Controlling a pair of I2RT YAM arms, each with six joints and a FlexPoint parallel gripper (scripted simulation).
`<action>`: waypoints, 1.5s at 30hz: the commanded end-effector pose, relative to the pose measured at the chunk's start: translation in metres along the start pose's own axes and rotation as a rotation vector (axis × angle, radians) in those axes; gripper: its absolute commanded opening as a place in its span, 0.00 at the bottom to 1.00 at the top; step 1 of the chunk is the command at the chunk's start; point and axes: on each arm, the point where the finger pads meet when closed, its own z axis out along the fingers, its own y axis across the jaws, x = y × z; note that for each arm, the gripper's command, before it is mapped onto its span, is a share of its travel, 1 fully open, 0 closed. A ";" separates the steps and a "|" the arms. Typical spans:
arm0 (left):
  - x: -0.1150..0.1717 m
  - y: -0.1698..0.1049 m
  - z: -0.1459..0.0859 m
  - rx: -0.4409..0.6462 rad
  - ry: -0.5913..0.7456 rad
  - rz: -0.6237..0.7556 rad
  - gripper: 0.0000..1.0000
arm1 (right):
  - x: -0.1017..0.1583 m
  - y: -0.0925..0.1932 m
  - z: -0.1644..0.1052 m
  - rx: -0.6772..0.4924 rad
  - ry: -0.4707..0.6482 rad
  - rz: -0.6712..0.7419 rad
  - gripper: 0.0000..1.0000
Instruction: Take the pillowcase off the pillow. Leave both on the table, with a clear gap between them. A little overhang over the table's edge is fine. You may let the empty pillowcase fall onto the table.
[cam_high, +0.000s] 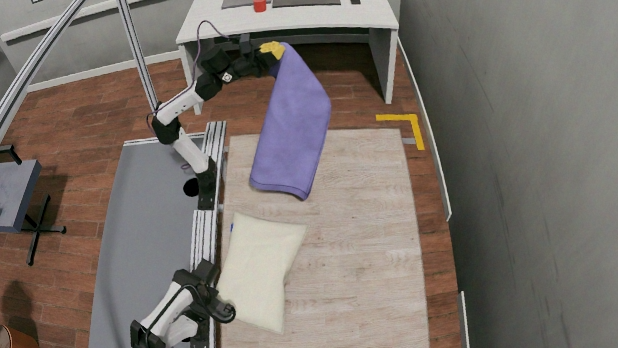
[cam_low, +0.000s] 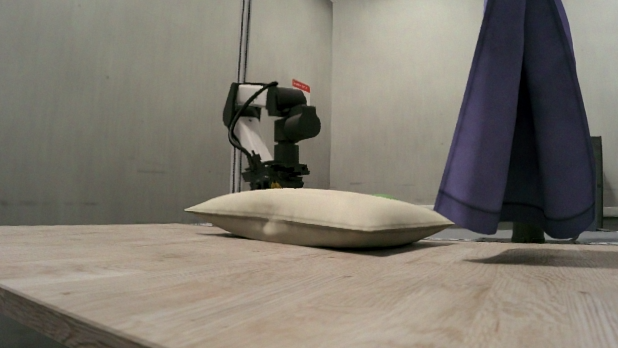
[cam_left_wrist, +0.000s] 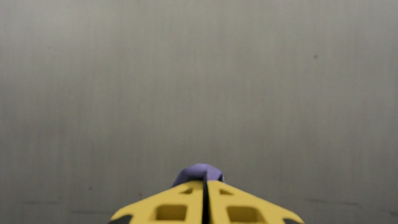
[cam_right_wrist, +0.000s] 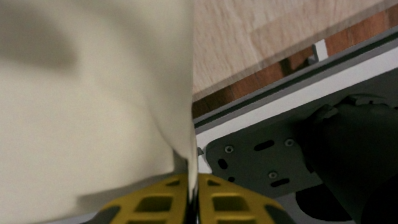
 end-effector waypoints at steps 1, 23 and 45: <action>-0.015 -0.002 -0.006 0.012 -0.047 -0.014 0.00 | -0.007 -0.001 -0.004 -0.002 -0.004 -0.018 0.00; -0.015 -0.002 -0.006 0.011 -0.047 -0.014 0.00 | -0.042 -0.004 -0.004 0.010 -0.018 -0.014 0.00; -0.015 -0.002 -0.006 0.011 -0.047 -0.014 0.00 | -0.070 -0.007 -0.007 -0.003 -0.020 -0.005 0.00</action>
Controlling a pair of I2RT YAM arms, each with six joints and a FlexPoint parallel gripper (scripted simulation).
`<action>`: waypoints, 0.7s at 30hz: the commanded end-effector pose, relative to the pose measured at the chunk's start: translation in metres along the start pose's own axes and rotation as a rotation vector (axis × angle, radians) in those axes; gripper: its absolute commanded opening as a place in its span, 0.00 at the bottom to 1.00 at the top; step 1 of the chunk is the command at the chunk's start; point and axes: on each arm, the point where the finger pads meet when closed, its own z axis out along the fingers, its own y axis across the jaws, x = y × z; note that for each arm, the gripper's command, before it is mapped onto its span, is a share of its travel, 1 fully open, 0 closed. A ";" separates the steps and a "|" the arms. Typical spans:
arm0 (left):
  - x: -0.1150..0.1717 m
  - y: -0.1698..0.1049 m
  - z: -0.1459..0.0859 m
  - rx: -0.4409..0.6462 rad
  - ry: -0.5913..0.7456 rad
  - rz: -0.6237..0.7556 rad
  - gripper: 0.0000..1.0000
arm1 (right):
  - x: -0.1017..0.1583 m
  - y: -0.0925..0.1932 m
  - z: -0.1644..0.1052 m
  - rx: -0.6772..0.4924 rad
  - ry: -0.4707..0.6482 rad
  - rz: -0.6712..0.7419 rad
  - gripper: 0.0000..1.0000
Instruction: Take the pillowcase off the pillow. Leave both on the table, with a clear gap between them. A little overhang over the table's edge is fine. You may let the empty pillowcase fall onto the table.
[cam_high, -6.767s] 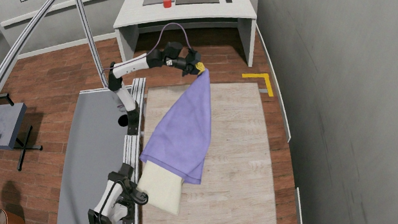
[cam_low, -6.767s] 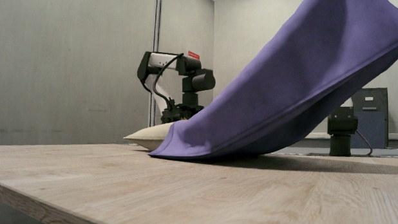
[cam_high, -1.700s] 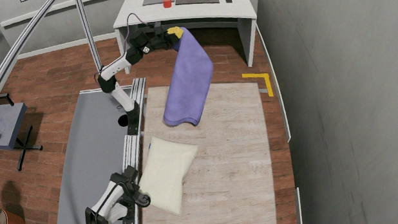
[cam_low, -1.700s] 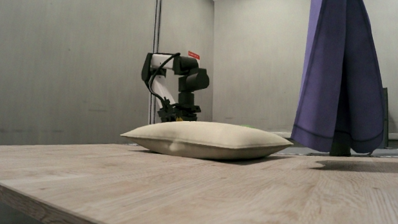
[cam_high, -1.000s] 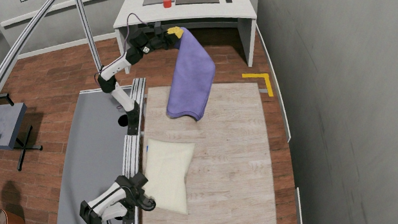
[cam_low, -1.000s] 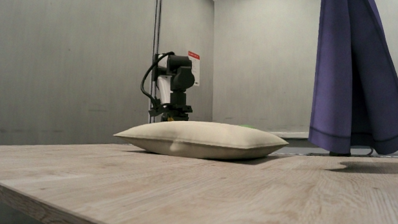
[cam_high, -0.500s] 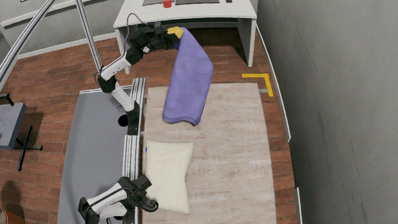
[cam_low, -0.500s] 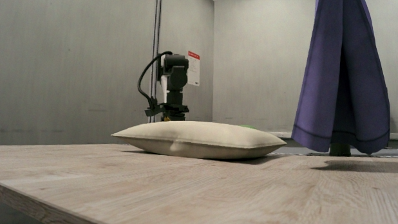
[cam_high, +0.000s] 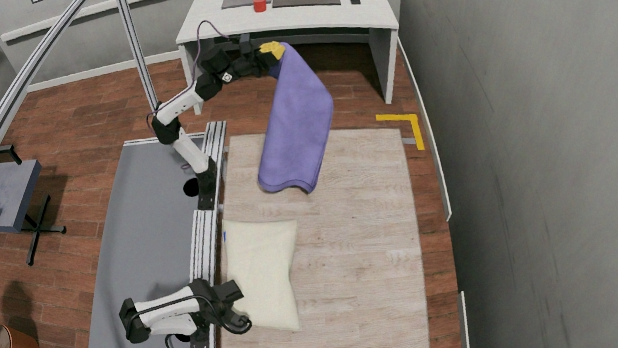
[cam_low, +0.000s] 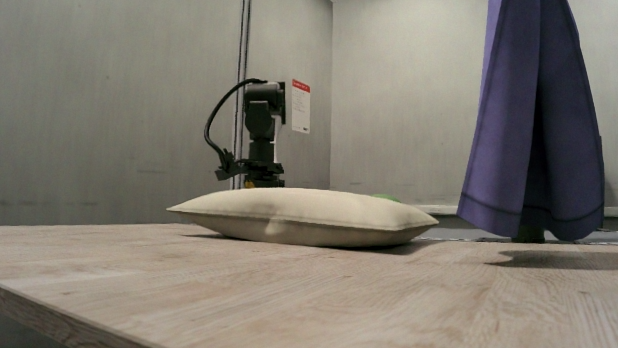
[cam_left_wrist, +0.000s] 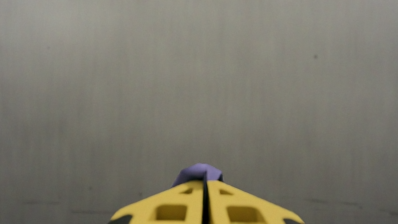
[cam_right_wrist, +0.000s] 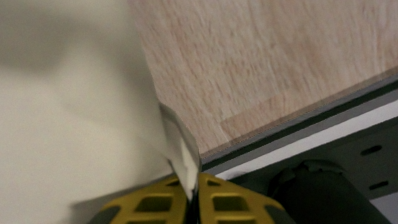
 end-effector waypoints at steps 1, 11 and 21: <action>-0.015 -0.002 -0.006 0.011 -0.047 -0.014 0.00 | -0.013 0.005 -0.006 -0.030 -0.018 -0.027 0.00; -0.015 -0.002 -0.006 0.011 -0.047 -0.014 0.00 | -0.030 0.000 -0.006 -0.022 -0.023 -0.019 0.00; -0.015 -0.002 -0.006 0.011 -0.047 -0.014 0.00 | -0.043 -0.006 -0.004 -0.012 -0.017 -0.017 0.00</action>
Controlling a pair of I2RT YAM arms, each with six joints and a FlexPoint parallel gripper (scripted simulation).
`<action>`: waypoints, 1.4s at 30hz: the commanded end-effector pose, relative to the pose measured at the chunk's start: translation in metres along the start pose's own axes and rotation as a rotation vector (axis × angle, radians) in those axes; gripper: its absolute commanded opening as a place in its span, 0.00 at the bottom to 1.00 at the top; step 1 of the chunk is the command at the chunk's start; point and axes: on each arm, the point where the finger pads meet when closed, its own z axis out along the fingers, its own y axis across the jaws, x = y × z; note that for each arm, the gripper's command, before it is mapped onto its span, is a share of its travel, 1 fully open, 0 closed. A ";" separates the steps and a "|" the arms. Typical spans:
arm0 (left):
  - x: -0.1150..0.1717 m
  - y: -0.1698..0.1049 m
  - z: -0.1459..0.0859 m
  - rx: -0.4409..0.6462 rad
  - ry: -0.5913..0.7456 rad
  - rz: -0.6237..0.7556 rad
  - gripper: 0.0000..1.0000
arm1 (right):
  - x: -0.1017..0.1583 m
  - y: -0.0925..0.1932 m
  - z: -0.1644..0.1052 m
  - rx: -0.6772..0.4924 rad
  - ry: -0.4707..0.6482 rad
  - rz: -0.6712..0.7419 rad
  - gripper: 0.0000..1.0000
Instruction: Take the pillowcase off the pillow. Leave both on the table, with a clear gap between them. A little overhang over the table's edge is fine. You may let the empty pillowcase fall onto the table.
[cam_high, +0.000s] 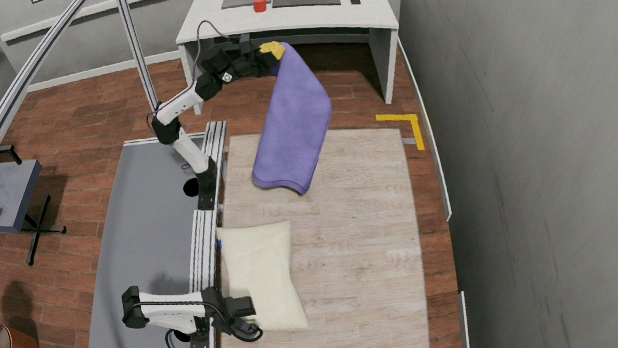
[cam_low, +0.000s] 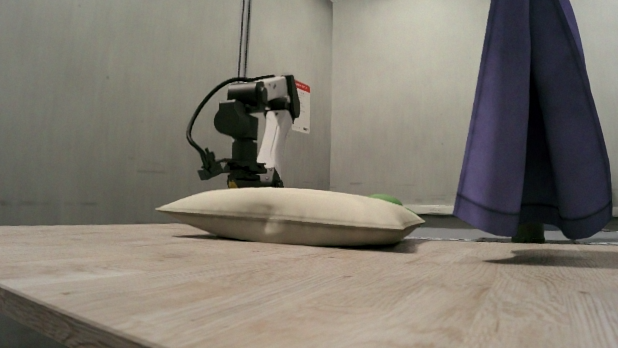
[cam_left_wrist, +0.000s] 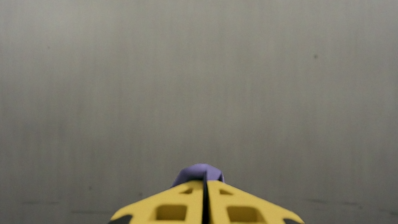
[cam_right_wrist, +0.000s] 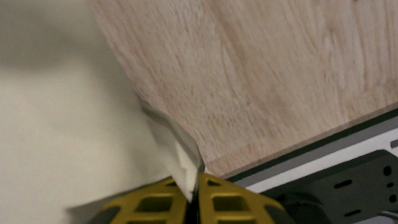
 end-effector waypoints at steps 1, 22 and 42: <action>-0.015 -0.002 -0.006 0.011 -0.047 -0.014 0.00 | -0.004 0.002 -0.004 -0.012 -0.017 -0.027 0.00; -0.015 -0.002 -0.006 0.011 -0.047 -0.014 0.00 | -0.016 -0.037 0.001 0.011 -0.001 -0.010 0.00; -0.015 -0.002 -0.006 0.011 -0.047 -0.014 0.00 | -0.044 -0.060 -0.006 0.002 -0.037 0.000 0.00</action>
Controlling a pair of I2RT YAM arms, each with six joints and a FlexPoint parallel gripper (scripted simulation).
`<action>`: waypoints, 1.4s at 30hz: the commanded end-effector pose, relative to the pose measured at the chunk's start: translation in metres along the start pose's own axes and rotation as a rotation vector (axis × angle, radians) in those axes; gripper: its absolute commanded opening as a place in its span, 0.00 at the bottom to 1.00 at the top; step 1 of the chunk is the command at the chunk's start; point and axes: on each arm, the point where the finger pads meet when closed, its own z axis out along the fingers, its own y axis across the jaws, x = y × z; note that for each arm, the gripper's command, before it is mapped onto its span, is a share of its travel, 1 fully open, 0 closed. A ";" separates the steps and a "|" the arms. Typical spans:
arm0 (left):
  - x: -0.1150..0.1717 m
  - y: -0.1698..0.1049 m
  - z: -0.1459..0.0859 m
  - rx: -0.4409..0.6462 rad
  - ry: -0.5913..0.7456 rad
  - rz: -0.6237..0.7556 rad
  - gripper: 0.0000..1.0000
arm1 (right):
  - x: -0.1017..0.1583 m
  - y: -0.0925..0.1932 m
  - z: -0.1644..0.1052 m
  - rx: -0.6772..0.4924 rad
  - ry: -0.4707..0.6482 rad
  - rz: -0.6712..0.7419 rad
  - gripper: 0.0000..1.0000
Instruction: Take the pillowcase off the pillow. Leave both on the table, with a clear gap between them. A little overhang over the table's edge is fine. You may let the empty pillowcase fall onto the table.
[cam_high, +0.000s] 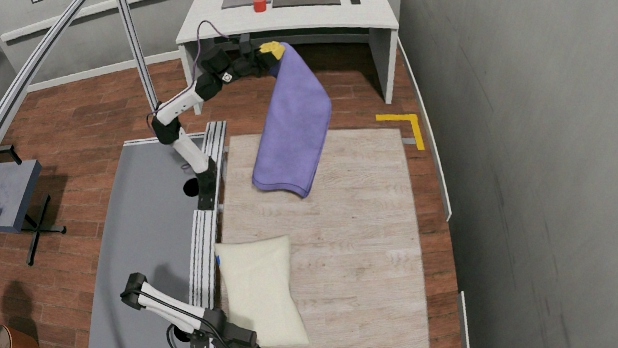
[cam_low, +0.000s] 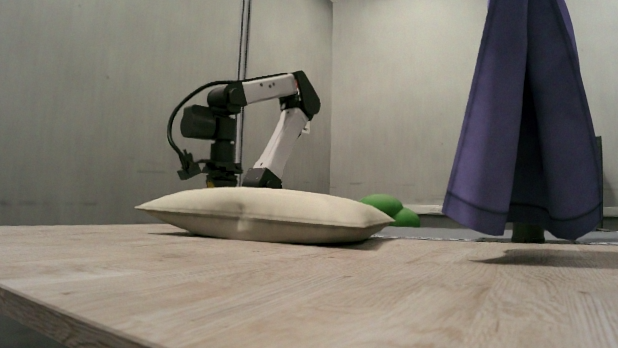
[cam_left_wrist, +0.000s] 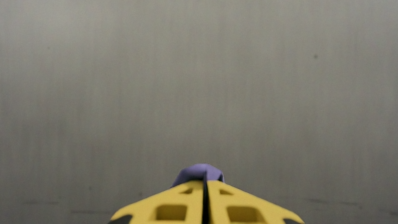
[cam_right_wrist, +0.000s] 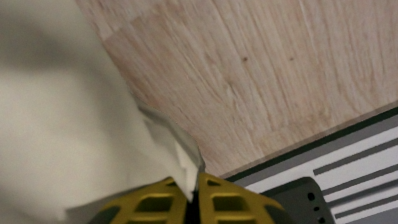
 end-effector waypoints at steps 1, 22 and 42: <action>-0.015 -0.002 -0.006 0.011 -0.047 -0.014 0.00 | -0.014 -0.008 -0.006 0.004 -0.039 -0.005 0.00; -0.015 -0.002 -0.006 0.011 -0.047 -0.014 0.00 | -0.037 -0.049 -0.006 0.003 -0.040 0.009 0.00; -0.015 -0.002 -0.006 0.011 -0.047 -0.014 0.00 | -0.055 -0.085 -0.006 0.017 -0.038 0.024 0.00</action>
